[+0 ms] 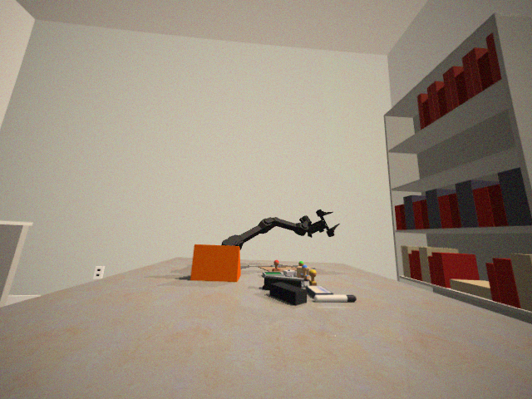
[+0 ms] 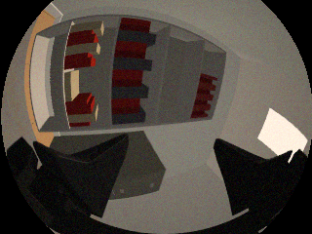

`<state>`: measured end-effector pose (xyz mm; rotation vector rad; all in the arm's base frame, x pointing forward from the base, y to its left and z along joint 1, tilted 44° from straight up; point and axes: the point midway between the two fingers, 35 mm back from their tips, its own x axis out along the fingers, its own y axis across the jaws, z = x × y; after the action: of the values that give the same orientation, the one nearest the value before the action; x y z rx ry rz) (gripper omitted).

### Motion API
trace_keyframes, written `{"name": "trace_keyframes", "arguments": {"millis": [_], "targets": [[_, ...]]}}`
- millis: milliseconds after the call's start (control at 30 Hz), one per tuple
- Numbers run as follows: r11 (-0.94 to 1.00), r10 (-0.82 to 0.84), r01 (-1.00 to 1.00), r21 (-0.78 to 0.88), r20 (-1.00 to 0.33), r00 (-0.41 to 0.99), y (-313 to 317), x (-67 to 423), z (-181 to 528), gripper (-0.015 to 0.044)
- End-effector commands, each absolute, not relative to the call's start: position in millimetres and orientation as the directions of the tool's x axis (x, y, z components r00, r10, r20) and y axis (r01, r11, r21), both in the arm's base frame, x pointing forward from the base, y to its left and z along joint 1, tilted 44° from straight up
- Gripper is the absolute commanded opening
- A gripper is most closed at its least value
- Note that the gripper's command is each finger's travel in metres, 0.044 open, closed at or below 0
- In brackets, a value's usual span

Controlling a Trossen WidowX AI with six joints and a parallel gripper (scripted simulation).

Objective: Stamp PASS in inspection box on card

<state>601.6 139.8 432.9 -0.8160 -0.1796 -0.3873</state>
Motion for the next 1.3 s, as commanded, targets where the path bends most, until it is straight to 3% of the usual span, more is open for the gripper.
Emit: {"name": "trace_keyframes", "arguments": {"millis": [0,200,400,667,900,1100,1167,1267], "targets": [[0.621,-0.26,0.393,-0.678,0.295,0.92,139.9,602.7,430.9,0.0374],[0.656,-0.049,0.02,-0.755,-0.017,0.999,139.1,622.9,354.7,0.0219],[0.71,0.134,-0.374,-0.596,-0.407,0.903,129.2,604.0,265.1,0.0219],[0.773,0.306,-0.605,-0.189,-0.724,0.618,116.1,542.5,189.4,0.0219],[0.796,0.467,-0.548,0.257,-0.836,0.287,108.7,467.3,153.8,0.0219],[0.751,0.628,-0.27,0.602,-0.778,0.014,104.7,397.3,149.9,0.0219],[0.72,0.678,-0.153,0.677,-0.733,-0.05,104.1,378.3,153.9,0.0219],[0.714,0.687,-0.131,0.688,-0.724,-0.06,104.1,375.1,154.9,0.0219]]}}
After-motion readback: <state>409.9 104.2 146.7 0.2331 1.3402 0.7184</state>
